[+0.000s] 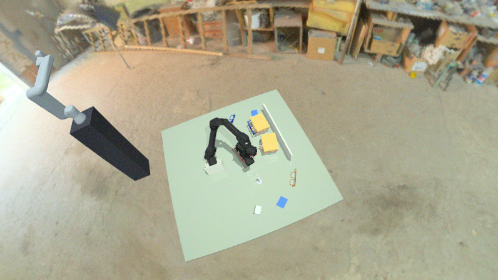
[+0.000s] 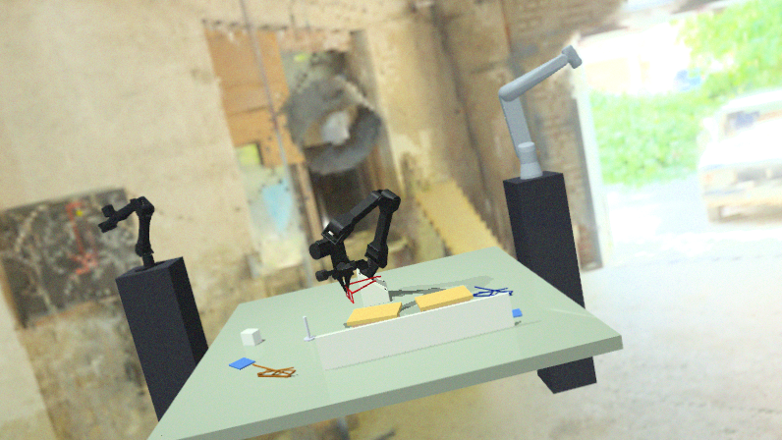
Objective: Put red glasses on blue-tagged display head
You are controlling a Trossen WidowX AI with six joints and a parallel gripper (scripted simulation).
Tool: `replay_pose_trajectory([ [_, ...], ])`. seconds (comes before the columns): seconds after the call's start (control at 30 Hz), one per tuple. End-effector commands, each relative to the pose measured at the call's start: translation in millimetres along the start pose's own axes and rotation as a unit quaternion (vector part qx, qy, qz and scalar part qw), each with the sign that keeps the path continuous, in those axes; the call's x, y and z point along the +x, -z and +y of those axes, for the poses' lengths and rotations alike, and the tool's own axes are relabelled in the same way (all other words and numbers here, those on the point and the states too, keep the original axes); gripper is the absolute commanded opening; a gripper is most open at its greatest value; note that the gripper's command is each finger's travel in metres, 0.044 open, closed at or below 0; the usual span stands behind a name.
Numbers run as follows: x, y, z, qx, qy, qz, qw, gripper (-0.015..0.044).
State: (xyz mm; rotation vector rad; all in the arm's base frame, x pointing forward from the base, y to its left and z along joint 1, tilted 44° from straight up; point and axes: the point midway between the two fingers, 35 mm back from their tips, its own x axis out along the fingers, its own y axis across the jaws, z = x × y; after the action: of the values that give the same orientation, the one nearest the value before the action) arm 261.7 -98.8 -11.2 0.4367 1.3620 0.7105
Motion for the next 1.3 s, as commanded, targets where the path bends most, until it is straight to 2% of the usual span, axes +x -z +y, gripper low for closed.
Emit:
replay_pose_trajectory([
  [0.0,-3,1,-20,0.025,0.002,0.003,1.0,0.0],
  [1.0,-2,47,-167,0.192,0.006,0.003,0.981,0.0],
  [1.27,4,62,-191,0.221,0.004,0.002,0.975,0.0],
])
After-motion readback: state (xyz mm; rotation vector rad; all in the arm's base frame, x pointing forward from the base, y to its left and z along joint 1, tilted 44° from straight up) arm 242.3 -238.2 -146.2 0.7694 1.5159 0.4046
